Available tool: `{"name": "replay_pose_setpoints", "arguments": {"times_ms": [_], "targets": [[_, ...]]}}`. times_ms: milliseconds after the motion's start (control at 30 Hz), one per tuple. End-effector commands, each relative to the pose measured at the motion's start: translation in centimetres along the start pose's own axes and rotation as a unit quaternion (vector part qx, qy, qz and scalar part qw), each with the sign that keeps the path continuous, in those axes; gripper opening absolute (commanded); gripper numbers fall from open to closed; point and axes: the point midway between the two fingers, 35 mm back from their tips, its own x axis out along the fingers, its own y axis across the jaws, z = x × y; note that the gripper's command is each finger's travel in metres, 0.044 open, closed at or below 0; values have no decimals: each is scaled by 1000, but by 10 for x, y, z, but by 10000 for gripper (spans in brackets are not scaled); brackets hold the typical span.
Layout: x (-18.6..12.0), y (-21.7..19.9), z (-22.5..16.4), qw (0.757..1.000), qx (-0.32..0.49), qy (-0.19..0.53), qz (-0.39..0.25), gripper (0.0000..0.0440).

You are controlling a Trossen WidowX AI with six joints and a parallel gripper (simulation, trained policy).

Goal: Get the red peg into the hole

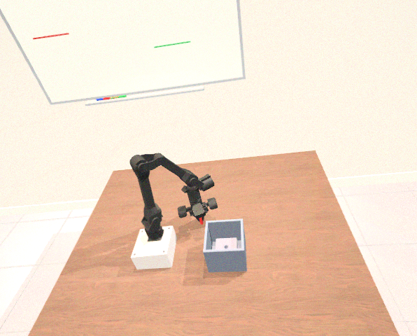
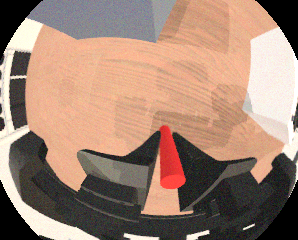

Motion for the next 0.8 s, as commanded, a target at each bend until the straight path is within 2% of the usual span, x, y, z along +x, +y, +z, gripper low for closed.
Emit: {"name": "replay_pose_setpoints", "arguments": {"times_ms": [0,467,767], "targets": [[-9,10,-1,1000,3,4,21,0],[-55,48,1,995,13,25,92,0],[-92,73,16,991,11,20,135,0]]}}
